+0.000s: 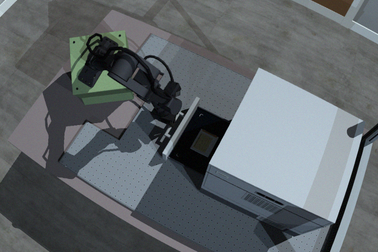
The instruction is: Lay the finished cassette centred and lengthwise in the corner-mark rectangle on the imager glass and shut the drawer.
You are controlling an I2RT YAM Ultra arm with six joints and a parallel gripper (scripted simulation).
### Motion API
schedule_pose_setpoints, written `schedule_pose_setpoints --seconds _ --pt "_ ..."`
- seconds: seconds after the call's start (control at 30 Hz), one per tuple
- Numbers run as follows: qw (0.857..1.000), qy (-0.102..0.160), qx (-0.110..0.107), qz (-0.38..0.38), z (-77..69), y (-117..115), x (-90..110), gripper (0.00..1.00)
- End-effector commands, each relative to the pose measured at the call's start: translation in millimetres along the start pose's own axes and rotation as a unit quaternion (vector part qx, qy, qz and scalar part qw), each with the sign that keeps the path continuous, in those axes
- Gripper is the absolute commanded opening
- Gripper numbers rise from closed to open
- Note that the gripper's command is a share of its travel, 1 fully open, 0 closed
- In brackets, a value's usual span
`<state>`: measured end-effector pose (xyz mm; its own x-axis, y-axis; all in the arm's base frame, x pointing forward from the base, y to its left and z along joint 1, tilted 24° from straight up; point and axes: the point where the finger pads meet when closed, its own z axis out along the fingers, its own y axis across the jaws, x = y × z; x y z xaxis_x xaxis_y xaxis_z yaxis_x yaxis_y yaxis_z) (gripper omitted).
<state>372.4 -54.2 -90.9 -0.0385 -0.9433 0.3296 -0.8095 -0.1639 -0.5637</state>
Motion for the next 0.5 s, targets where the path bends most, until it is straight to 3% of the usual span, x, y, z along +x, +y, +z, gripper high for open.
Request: schedule_pose_setpoints --seconds 0.0,0.47 --pt "1.000 -0.009 0.012 -0.002 8.3 -16.2 -5.5 0.00" --pt "1.000 -0.010 0.012 0.000 13.7 -31.6 -6.9 0.00"
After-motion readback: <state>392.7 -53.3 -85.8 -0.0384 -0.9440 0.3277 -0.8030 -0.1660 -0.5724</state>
